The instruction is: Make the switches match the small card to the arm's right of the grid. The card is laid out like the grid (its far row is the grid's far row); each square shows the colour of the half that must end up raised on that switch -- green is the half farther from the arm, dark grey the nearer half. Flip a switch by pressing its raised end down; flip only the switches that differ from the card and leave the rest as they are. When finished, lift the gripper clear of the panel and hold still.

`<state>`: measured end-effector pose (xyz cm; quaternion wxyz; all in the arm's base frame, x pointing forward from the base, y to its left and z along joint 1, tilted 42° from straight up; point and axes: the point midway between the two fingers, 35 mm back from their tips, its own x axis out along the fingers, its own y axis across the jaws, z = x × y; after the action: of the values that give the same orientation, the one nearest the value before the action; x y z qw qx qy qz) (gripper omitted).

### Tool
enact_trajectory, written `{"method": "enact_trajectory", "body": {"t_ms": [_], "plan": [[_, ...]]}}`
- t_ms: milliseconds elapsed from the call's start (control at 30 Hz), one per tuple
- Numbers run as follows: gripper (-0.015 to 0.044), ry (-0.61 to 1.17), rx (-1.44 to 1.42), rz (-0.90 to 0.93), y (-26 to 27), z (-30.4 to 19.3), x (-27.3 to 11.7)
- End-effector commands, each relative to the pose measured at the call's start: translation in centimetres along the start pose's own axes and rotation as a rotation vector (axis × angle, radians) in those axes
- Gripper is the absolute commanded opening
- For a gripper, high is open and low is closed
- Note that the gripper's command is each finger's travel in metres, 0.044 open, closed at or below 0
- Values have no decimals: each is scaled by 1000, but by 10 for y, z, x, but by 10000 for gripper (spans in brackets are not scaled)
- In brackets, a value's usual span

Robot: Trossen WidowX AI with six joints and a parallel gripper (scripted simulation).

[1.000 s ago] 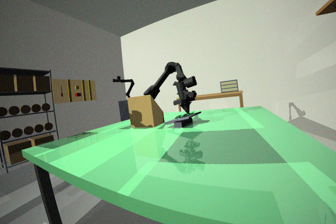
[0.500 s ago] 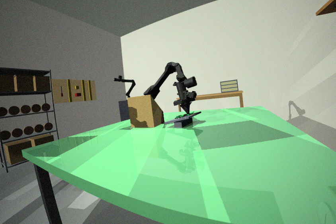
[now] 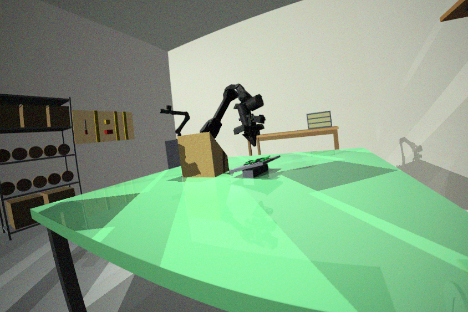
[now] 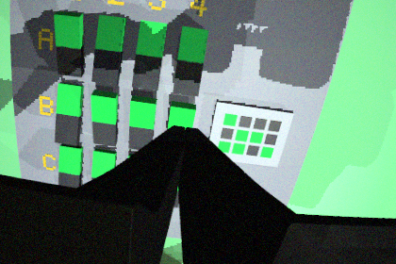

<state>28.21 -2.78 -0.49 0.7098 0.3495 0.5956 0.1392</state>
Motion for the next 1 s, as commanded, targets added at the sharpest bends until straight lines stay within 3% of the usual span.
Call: {"method": "enact_trajectory", "body": {"t_ms": [0,200,967], "plan": [[0,5,3,-1,-1,-21,1],[0,31,2,1,0,-20,36],[0,31,2,2,0,-20,60]]}}
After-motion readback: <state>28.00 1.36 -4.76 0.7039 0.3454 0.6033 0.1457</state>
